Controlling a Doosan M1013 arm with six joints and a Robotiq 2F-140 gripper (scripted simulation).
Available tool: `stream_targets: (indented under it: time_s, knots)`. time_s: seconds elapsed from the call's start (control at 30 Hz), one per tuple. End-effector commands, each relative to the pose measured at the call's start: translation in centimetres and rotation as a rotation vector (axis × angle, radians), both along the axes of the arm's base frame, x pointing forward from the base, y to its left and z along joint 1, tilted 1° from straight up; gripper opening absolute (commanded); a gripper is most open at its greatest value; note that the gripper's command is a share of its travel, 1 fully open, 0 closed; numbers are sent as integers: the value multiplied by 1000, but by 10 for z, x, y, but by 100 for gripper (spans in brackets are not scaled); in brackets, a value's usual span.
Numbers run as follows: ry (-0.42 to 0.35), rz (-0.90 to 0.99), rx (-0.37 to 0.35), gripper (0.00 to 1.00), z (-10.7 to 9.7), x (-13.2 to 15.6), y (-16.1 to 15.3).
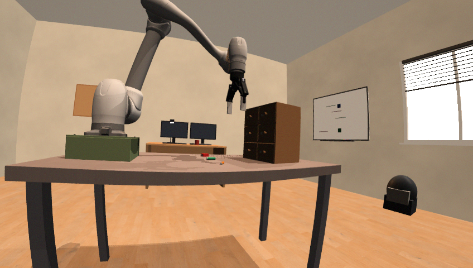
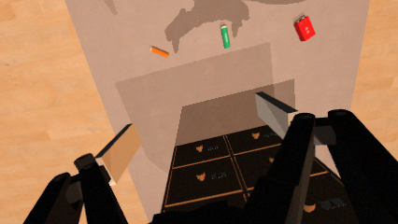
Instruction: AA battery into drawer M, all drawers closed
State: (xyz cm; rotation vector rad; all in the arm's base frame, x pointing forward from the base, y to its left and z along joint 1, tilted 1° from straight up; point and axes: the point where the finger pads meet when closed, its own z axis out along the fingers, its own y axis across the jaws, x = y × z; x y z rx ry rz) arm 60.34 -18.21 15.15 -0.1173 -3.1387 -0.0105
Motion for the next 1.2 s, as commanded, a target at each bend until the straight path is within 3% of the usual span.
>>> stream_targets:
  time_s: [0.0, 0.4, 0.9, 1.17]
  knots:
    - [-15, 1, -1, 100, -4, 0, 3]
    - [-136, 1, -10, 100, -14, 10, 2]
    - [-482, -1, -35, 100, -43, 39, 1]
    - [-574, -2, -41, 100, -50, 46, 0]
